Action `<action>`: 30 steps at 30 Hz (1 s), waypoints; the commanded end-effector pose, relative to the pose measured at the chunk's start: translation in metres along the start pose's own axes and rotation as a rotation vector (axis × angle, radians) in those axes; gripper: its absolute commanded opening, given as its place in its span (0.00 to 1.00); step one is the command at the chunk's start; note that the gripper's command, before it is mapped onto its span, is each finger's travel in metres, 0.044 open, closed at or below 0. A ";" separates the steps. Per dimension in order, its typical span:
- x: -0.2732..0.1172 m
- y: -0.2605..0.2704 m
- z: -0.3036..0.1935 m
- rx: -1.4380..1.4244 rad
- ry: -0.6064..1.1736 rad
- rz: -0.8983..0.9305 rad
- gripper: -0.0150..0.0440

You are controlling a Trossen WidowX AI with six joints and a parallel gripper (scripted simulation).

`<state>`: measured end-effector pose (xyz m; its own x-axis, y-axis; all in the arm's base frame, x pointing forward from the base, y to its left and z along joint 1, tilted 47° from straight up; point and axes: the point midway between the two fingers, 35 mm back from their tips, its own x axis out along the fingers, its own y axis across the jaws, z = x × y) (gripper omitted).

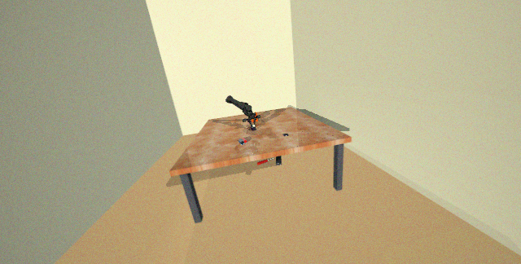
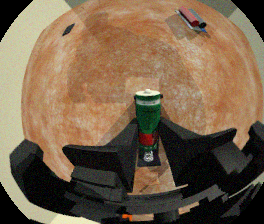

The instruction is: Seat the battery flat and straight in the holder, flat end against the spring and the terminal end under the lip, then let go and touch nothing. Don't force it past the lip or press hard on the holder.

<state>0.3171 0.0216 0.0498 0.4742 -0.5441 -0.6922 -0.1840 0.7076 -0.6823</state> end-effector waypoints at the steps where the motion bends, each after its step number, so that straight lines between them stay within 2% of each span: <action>1: 0.001 0.000 -0.003 -0.005 -0.021 0.006 0.39; 30: 0.004 -0.003 -0.013 -0.017 -0.153 0.003 0.39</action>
<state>0.3111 0.0120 0.0461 0.5955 -0.4725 -0.6497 -0.1931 0.7009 -0.6866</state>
